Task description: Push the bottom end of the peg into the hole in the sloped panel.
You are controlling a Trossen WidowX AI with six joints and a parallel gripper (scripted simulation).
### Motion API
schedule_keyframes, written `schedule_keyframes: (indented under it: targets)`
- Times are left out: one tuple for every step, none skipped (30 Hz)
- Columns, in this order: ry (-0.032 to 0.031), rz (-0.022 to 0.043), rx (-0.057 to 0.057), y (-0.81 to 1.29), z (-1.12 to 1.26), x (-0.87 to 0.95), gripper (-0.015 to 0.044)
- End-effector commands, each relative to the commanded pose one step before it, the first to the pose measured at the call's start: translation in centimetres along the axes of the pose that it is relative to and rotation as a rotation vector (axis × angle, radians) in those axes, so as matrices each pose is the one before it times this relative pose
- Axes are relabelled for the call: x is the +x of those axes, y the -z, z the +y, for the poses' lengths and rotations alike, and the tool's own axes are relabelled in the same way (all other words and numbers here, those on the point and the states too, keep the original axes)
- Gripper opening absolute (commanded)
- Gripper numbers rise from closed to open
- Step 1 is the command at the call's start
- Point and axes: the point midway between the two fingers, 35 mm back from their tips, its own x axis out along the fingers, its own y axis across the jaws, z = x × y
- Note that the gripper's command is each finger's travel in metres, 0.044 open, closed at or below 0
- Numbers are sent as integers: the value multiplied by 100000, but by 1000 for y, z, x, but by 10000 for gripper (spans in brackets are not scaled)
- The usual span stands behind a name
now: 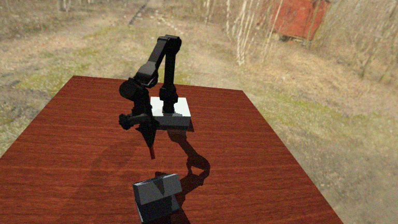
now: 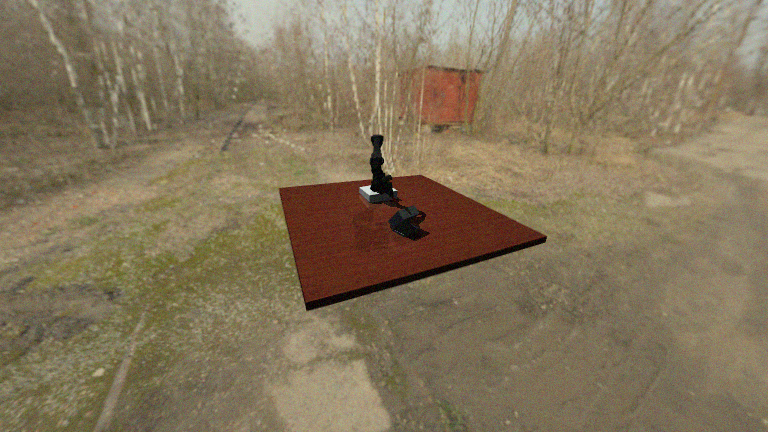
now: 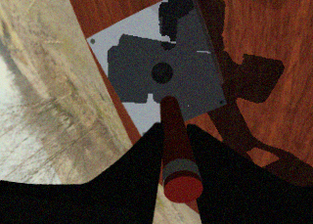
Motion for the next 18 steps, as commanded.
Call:
schedule_keyframes:
  targets:
    - [28, -271, 999, -193, -74, 619, 0]
    - [-158, -25, 149, -39, 21, 139, 0]
    - [-159, -24, 149, -38, 21, 139, 0]
    - [-159, -23, 150, -38, 19, 139, 0]
    - [-159, -22, 150, -37, 18, 139, 0]
    - [-159, -22, 150, -37, 16, 139, 0]
    - [-160, -21, 151, -36, 16, 139, 0]
    - [-160, -20, 151, -36, 14, 139, 0]
    - [-160, -19, 151, -35, 13, 139, 0]
    - [-161, -19, 152, -35, 11, 139, 0]
    - [-161, -18, 152, -34, 10, 139, 0]
    - [-161, -17, 153, -34, 8, 139, 0]
    - [-161, -16, 153, -33, 7, 139, 0]
    - [-162, -16, 153, -33, 5, 138, 0]
    - [-162, -15, 154, -32, 4, 138, 0]
    - [-162, -14, 154, -31, 0, 138, 0]
    - [-23, -2, 22, -4, 0, 20, 0]
    - [-48, -4, 46, -9, 0, 41, 0]
